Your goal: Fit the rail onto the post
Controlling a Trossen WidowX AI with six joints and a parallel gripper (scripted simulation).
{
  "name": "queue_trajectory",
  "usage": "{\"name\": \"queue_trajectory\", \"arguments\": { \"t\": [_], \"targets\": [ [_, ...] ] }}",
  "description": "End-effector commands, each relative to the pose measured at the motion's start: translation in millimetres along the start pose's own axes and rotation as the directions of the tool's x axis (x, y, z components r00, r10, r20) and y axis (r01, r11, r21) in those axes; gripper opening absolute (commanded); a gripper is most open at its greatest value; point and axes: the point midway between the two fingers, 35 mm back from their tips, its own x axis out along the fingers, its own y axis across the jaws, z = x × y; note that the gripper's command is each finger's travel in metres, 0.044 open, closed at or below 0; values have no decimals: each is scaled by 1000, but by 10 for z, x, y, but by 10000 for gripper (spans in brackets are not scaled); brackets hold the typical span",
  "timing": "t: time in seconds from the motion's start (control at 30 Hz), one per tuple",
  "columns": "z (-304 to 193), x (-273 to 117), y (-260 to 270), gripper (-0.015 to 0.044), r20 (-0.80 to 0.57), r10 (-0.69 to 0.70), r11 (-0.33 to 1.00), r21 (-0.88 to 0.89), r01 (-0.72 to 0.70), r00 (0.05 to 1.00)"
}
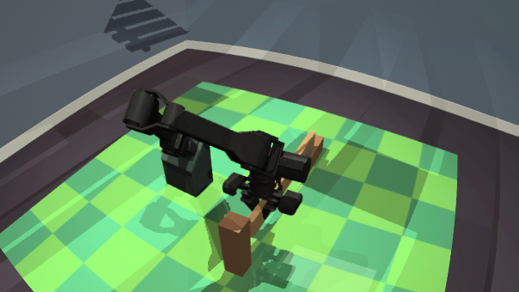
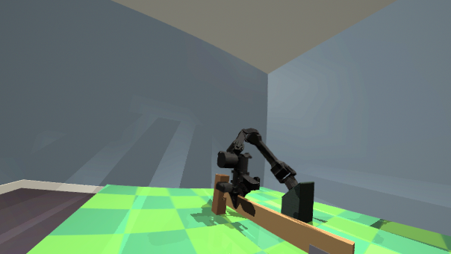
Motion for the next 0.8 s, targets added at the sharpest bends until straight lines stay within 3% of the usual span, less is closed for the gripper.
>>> {"name": "queue_trajectory", "arguments": {
  "t": [0.0, 0.77],
  "targets": [
    [-25, -15, -16, 0, -2, -5, 1000, -2, 5, 1000],
    [-97, -10, -16, 0, -3, -5, 1000, -2, 5, 1000]
  ]
}}
